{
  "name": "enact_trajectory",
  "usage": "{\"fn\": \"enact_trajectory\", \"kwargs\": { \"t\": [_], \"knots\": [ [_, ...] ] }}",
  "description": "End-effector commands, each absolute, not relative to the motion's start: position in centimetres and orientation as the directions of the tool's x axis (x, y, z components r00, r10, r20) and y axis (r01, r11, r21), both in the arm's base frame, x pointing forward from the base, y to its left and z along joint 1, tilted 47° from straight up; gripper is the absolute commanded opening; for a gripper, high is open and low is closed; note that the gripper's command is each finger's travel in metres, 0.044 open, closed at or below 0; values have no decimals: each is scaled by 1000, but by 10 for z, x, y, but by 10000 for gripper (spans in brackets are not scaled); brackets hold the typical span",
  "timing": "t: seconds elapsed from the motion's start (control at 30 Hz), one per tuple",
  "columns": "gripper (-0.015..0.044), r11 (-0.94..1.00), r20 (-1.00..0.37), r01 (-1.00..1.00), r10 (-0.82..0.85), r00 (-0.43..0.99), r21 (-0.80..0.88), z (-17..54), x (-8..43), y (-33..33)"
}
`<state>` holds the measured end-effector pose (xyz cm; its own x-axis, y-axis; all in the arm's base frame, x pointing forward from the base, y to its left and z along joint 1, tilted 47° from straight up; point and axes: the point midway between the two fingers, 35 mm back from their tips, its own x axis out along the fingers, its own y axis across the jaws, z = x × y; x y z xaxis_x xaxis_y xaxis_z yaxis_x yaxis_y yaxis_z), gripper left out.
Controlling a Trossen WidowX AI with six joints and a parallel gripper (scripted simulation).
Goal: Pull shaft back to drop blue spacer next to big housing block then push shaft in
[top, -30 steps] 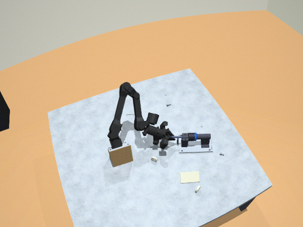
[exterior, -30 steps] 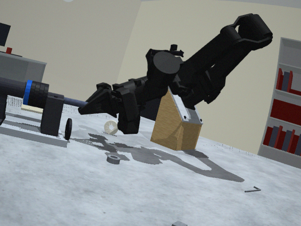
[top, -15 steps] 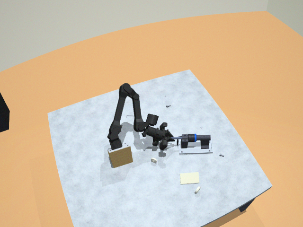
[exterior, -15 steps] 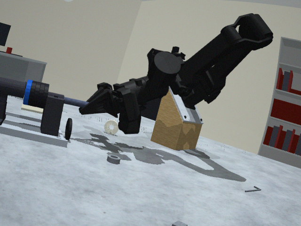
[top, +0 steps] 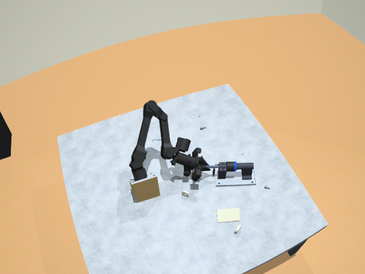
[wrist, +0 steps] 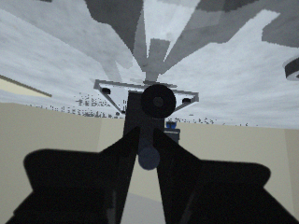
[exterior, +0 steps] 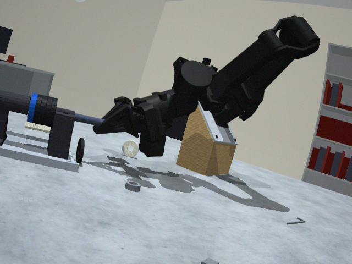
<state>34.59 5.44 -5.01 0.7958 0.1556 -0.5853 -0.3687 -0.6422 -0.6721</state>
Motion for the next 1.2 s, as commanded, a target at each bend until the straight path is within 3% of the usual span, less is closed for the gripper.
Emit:
{"fn": "enact_trajectory", "kwargs": {
  "t": [0.0, 1.17],
  "knots": [
    [0, -638, -584, -369, 157, 796, -676, -49, 345, 55],
    [0, -638, -584, -369, 157, 796, -675, -48, 342, 56]
  ]
}}
